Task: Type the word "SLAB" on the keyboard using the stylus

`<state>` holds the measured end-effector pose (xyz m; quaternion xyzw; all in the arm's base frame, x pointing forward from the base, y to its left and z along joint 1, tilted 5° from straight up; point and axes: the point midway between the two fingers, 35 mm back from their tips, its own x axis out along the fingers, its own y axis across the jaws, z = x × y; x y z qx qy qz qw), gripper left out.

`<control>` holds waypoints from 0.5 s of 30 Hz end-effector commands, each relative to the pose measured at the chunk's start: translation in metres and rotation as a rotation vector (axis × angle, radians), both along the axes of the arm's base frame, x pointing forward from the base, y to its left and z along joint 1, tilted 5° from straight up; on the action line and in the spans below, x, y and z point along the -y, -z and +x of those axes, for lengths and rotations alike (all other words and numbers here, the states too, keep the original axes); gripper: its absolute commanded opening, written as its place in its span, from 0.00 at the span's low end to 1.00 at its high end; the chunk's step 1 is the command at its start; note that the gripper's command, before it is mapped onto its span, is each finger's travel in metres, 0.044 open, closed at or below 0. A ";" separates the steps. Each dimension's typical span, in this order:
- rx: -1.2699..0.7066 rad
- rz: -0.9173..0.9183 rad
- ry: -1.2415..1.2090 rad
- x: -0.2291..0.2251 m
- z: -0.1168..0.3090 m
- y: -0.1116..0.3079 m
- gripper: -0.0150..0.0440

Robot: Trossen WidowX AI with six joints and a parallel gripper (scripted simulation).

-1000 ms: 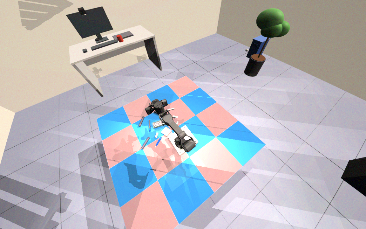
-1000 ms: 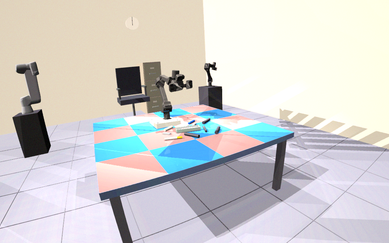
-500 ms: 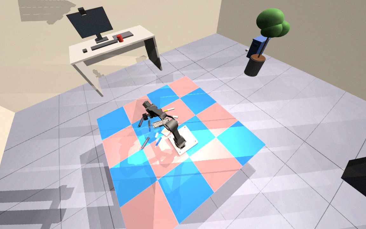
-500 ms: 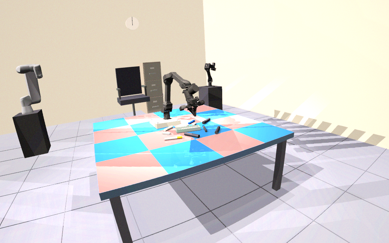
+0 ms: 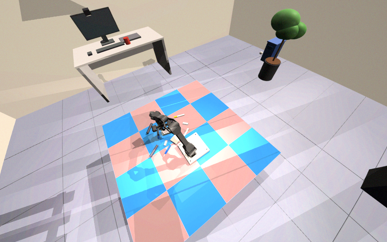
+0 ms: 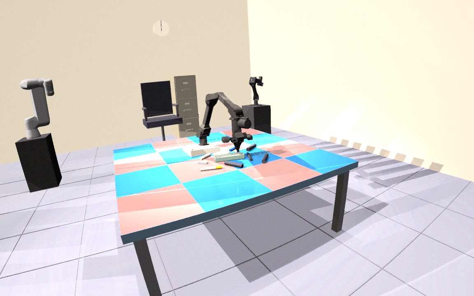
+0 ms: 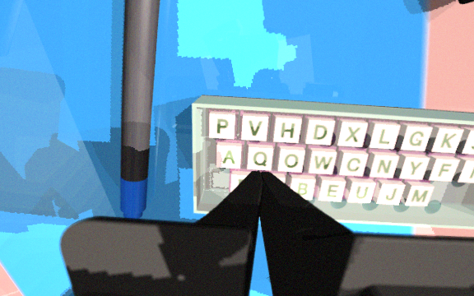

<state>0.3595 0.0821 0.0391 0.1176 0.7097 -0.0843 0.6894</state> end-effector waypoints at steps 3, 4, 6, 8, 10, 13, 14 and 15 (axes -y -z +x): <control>-0.011 0.001 0.005 0.008 -0.002 0.002 0.25; -0.011 0.000 0.005 0.020 -0.005 0.002 0.25; -0.012 -0.003 0.005 0.047 -0.013 0.003 0.25; -0.012 -0.003 0.005 0.056 -0.017 0.004 0.25; -0.012 -0.003 0.005 0.056 -0.017 0.004 0.25; -0.012 -0.003 0.005 0.056 -0.017 0.004 0.25; -0.012 -0.003 0.005 0.056 -0.017 0.004 0.25; -0.012 -0.003 0.005 0.056 -0.017 0.004 0.25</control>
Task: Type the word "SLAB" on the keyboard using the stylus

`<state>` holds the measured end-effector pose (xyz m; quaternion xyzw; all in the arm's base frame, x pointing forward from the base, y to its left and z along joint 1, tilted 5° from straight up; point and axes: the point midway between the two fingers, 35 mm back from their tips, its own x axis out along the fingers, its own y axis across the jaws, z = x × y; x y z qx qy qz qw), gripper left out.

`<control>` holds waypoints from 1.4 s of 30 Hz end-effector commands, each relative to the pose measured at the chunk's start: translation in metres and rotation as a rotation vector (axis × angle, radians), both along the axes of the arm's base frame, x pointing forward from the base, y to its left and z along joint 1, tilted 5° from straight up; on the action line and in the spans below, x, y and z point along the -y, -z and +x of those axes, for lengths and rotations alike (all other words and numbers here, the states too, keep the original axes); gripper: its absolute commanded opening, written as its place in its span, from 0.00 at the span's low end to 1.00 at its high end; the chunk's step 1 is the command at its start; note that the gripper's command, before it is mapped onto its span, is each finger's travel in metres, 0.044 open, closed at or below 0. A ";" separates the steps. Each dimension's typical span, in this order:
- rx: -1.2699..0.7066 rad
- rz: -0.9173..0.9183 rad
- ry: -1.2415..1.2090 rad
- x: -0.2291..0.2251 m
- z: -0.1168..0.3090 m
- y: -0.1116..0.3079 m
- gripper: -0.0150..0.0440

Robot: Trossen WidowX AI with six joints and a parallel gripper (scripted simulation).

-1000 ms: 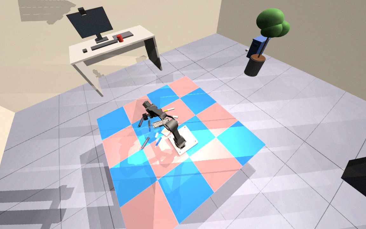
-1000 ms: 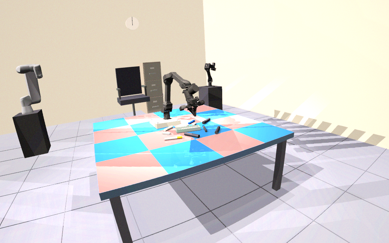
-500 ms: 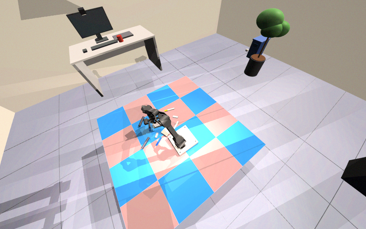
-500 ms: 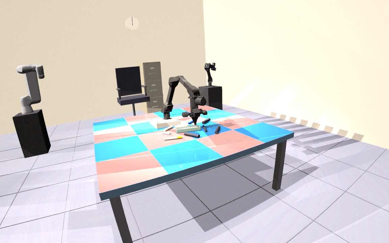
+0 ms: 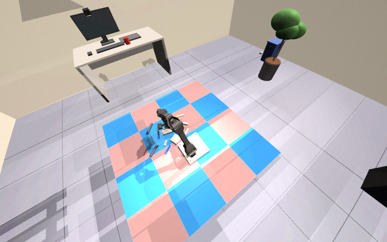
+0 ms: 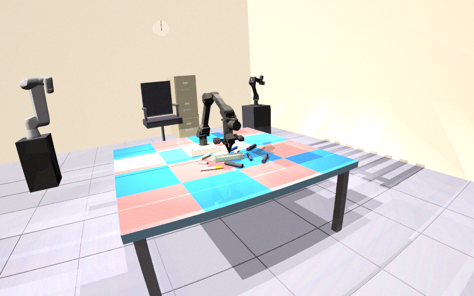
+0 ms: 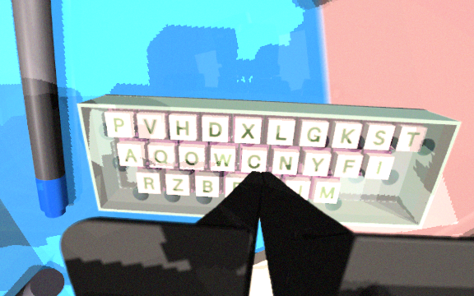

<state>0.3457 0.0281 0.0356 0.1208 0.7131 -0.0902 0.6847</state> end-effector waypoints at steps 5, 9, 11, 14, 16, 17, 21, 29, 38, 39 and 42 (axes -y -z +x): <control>0.000 -0.001 -0.008 0.004 -0.003 0.001 0.25; -0.001 -0.006 -0.008 0.050 -0.017 0.002 0.25; -0.002 -0.006 -0.008 0.059 -0.020 0.003 0.25; -0.002 -0.006 -0.008 0.059 -0.020 0.003 0.25; -0.002 -0.006 -0.008 0.059 -0.020 0.003 0.25; -0.002 -0.006 -0.008 0.059 -0.020 0.003 0.25; -0.002 -0.006 -0.008 0.059 -0.020 0.003 0.25; -0.003 -0.003 -0.008 0.027 -0.040 0.001 0.25; -0.003 -0.003 -0.008 0.027 -0.040 0.001 0.25; -0.003 -0.003 -0.008 0.025 -0.038 0.001 0.25; -0.002 0.000 -0.008 -0.014 -0.025 -0.001 0.25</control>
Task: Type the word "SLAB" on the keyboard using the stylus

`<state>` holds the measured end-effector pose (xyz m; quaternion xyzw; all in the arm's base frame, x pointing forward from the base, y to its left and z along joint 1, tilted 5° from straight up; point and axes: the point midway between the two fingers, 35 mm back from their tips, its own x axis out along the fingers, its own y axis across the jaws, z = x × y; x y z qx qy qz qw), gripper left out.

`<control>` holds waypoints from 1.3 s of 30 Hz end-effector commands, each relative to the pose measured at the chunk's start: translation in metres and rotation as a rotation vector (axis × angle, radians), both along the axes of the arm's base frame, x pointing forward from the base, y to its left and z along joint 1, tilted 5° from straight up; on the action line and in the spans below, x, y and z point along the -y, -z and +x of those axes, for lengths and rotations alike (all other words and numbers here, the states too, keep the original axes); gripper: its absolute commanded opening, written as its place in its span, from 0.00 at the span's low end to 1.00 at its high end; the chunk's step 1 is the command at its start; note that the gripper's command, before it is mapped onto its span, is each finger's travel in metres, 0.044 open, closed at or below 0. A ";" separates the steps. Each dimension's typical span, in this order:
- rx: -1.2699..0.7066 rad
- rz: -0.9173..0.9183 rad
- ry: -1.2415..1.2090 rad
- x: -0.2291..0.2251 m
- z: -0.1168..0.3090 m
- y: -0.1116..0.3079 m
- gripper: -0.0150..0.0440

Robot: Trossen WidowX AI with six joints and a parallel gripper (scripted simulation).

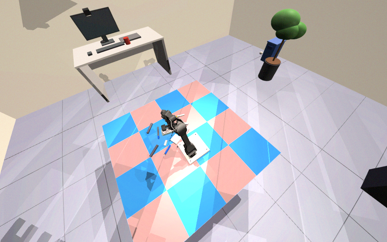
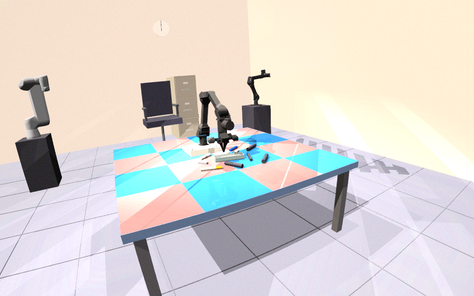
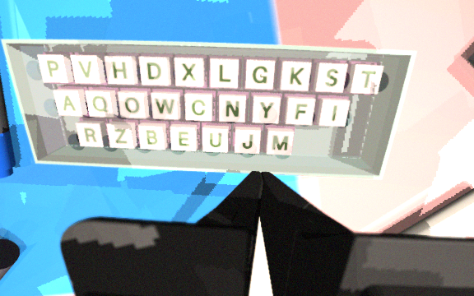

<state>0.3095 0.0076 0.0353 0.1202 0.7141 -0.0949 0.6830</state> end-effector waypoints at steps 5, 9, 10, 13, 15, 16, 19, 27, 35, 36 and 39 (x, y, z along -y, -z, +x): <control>0.003 0.010 -0.014 -0.060 0.017 -0.002 0.25; 0.003 0.010 -0.014 -0.060 0.017 -0.002 0.25; 0.003 0.010 -0.014 -0.060 0.017 -0.002 0.25; 0.003 0.010 -0.014 -0.060 0.017 -0.002 0.25; 0.003 0.010 -0.014 -0.060 0.017 -0.002 0.25; 0.004 0.010 -0.013 -0.060 0.017 -0.005 0.25; 0.006 0.010 -0.008 -0.059 0.019 -0.041 0.25; 0.005 0.009 -0.013 -0.057 0.019 -0.061 0.25; 0.010 0.009 -0.010 -0.058 0.020 -0.057 0.39; 0.010 0.009 -0.010 -0.058 0.020 -0.057 0.43; 0.010 0.009 -0.010 -0.058 0.020 -0.057 0.30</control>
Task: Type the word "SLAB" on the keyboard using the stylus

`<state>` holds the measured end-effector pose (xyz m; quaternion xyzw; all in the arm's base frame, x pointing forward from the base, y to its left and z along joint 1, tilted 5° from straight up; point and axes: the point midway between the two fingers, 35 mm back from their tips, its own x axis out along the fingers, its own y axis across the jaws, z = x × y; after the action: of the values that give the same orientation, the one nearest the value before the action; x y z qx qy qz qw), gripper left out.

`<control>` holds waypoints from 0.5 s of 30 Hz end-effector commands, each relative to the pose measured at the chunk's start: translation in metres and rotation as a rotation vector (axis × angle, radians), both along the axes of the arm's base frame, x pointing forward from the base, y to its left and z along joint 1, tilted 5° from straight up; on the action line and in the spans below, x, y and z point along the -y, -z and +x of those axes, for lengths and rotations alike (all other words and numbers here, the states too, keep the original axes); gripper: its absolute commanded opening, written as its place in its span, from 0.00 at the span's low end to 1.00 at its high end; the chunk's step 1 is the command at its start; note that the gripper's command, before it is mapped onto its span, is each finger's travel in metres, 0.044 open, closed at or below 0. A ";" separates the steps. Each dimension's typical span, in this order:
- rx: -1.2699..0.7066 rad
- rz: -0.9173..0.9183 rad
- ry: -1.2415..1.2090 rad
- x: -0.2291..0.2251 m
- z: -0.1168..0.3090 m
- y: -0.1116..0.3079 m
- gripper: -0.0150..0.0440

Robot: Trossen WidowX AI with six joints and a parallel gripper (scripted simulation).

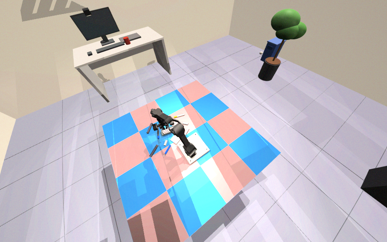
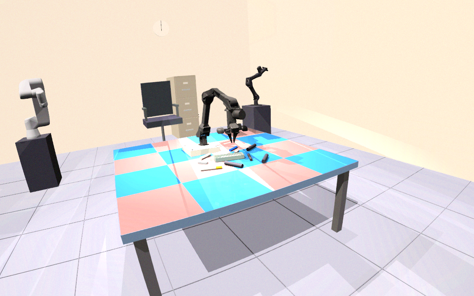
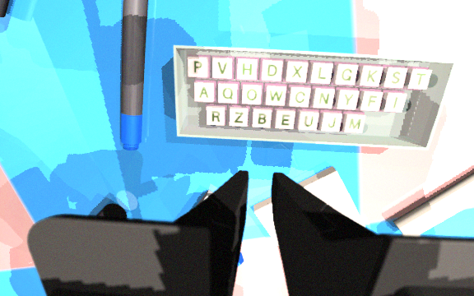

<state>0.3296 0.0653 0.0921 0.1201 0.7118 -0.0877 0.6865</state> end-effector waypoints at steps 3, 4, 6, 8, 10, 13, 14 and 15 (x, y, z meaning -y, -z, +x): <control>0.000 0.000 0.000 0.000 0.000 0.000 0.25; 0.000 0.000 0.000 0.000 0.000 0.000 0.25; 0.000 0.000 0.000 0.000 0.000 0.000 0.25; 0.000 0.000 0.000 0.000 0.000 0.000 0.25; 0.000 0.000 0.000 0.000 0.000 0.000 0.25; 0.000 0.000 0.000 0.000 0.000 0.000 0.30; 0.000 0.000 0.000 0.000 0.000 0.000 0.34; 0.000 0.004 -0.017 -0.001 -0.001 0.000 0.39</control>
<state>0.3296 0.0653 0.0921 0.1201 0.7118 -0.0875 0.6865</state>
